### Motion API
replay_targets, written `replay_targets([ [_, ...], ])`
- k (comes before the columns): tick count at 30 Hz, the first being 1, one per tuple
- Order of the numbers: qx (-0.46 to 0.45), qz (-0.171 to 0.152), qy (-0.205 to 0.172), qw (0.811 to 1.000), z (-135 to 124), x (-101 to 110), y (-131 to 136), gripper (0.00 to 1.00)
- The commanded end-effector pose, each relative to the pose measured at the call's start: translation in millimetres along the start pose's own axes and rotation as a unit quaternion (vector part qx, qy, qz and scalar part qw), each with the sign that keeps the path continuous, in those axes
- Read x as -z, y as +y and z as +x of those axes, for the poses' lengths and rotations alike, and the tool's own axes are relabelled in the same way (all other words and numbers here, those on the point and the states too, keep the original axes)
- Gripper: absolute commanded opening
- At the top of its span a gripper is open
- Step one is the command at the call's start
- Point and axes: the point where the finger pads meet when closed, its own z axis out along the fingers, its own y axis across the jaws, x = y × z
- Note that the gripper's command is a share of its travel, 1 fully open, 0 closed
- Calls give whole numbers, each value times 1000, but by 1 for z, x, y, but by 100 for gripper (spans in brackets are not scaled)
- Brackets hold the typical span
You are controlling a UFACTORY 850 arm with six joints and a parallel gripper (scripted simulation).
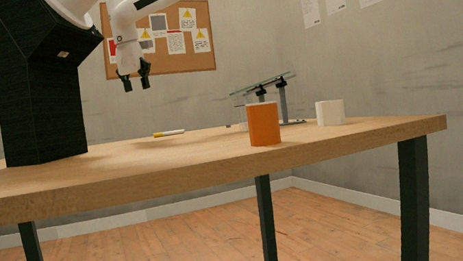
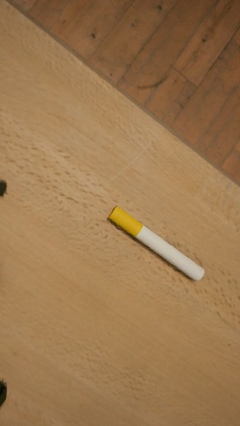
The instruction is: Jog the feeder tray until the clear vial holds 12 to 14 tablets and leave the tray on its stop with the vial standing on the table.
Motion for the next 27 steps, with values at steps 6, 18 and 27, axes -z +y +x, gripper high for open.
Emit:
replay_targets([
  [6,15,5,8,1000,0,1,18,0],
  [18,92,35,49,994,-5,7,118,0],
  [27,117,45,62,990,-7,9,150,0],
])
